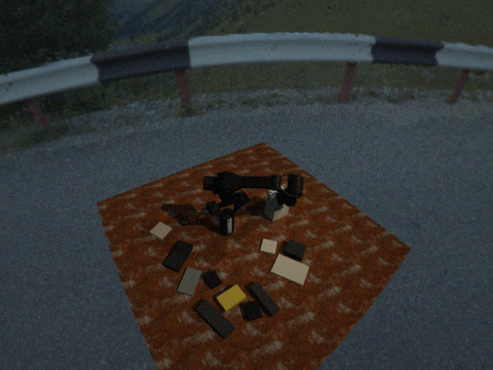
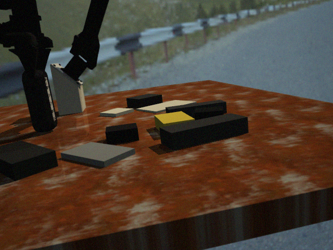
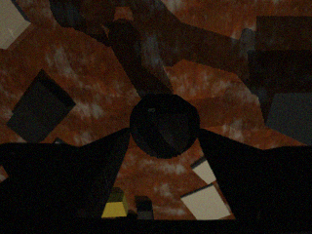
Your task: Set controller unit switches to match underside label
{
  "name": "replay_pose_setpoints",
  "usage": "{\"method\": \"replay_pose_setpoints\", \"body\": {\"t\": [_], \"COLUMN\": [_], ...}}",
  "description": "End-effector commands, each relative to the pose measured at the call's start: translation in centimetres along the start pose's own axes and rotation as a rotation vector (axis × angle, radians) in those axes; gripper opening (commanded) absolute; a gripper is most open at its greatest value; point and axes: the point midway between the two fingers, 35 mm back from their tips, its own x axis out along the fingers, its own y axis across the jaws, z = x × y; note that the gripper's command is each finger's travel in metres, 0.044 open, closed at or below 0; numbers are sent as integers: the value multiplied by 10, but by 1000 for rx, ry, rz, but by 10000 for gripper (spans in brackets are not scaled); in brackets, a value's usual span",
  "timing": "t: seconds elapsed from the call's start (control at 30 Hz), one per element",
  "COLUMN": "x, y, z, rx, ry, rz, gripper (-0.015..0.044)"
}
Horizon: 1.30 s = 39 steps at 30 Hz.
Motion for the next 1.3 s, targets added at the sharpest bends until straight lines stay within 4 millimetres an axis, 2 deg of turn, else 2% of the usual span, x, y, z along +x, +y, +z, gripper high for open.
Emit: {"method": "replay_pose_setpoints", "body": {"t": [0.0,1.27], "x": [3,7], "y": [-1,-1], "z": [-8,-39], "rx": [-1,0], "ry": [12,14], "rz": [-6,-6], "gripper": [338,338]}}
